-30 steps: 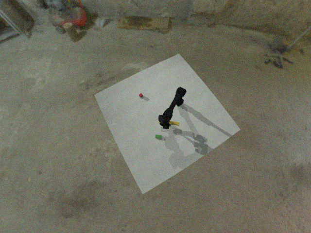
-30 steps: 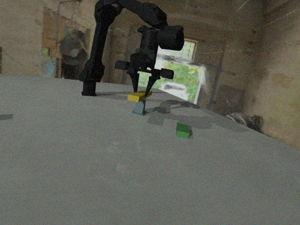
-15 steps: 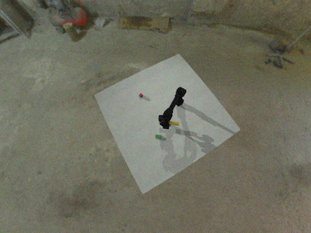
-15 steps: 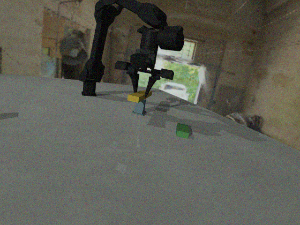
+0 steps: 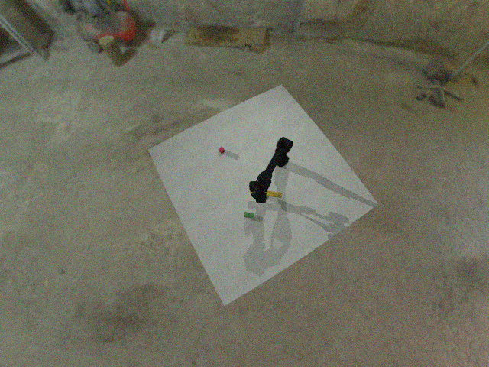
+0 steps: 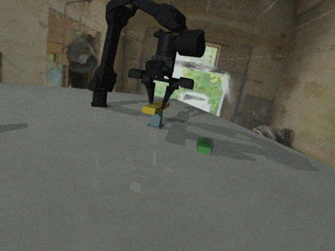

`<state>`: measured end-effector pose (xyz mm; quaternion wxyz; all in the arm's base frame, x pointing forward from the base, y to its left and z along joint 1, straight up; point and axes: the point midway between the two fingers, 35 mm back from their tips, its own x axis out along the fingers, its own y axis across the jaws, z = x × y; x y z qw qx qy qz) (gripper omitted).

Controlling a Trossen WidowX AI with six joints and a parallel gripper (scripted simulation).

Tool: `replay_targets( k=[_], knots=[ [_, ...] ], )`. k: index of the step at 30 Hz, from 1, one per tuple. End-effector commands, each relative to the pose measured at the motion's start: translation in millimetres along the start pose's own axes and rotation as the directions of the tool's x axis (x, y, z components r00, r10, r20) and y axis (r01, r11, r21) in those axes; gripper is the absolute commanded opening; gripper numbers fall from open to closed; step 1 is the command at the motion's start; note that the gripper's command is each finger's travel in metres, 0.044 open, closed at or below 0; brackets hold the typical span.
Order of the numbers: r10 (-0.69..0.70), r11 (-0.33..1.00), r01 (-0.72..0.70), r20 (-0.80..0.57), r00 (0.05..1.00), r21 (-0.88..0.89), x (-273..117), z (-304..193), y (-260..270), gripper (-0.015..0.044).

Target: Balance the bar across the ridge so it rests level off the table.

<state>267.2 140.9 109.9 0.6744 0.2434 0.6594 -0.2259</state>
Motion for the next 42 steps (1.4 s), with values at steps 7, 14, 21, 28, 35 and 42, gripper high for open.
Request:
replay_targets(
  k=[7,14,21,28,35,42],
  knots=[
    [-0.002,1.0,0.002,0.001,1.0,0.003,1.6,0.1,0.0,0.0],
    [-0.002,1.0,0.002,0.001,1.0,0.003,2.2,0.0,-0.1,0.0],
    [-0.002,1.0,0.002,0.001,1.0,0.003,2.8,0.0,-0.2,0.0],
    [-0.002,1.0,0.002,0.001,1.0,0.003,3.5,0.0,-0.3,0.0],
    [-0.002,1.0,0.002,0.001,1.0,0.003,4.0,0.0,-0.3,0.0],
    [-0.002,1.0,0.002,0.001,1.0,0.003,4.6,0.0,-0.4,0.0]
  ],
)
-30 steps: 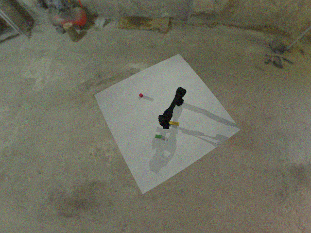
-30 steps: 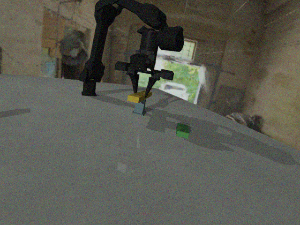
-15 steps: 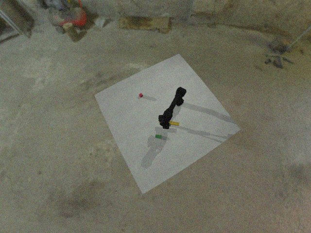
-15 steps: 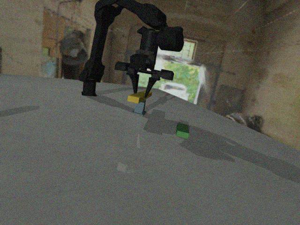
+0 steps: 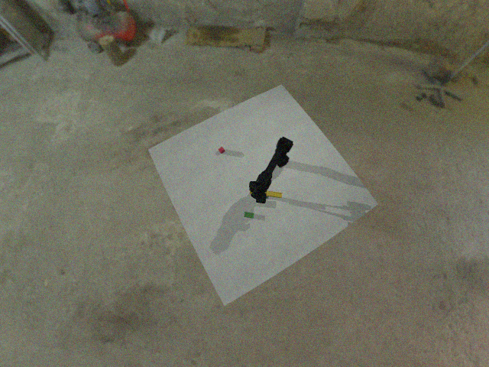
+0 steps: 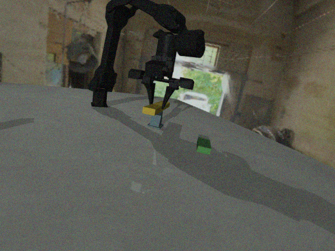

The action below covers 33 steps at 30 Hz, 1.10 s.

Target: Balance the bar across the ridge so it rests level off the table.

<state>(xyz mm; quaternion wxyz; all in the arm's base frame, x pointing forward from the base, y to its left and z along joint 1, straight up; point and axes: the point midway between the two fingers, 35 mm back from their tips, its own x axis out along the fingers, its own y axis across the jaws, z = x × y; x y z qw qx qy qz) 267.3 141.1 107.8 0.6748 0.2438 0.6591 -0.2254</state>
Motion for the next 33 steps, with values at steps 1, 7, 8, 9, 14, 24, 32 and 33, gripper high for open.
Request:
replay_targets(
  k=[1,7,8,9,14,24,32,33],
  knots=[
    [-0.003,1.0,0.003,0.0,1.0,0.003,2.5,0.1,-0.5,0.0],
    [-0.003,1.0,0.003,0.0,1.0,0.003,3.0,0.1,-0.6,0.0],
    [-0.003,1.0,0.003,0.0,1.0,0.003,3.1,0.2,-0.6,0.0],
    [-0.003,1.0,0.003,0.0,1.0,0.003,3.1,0.2,-0.6,0.0],
    [-0.003,1.0,0.003,0.0,1.0,0.003,3.6,0.2,-0.6,0.0],
    [-0.003,1.0,0.003,0.0,1.0,0.003,4.4,0.3,-0.7,0.0],
    [-0.003,1.0,0.003,0.0,1.0,0.003,2.5,0.4,-0.7,0.0],
    [-0.003,1.0,0.003,0.0,1.0,0.003,1.8,0.5,-0.7,0.0]
  ],
)
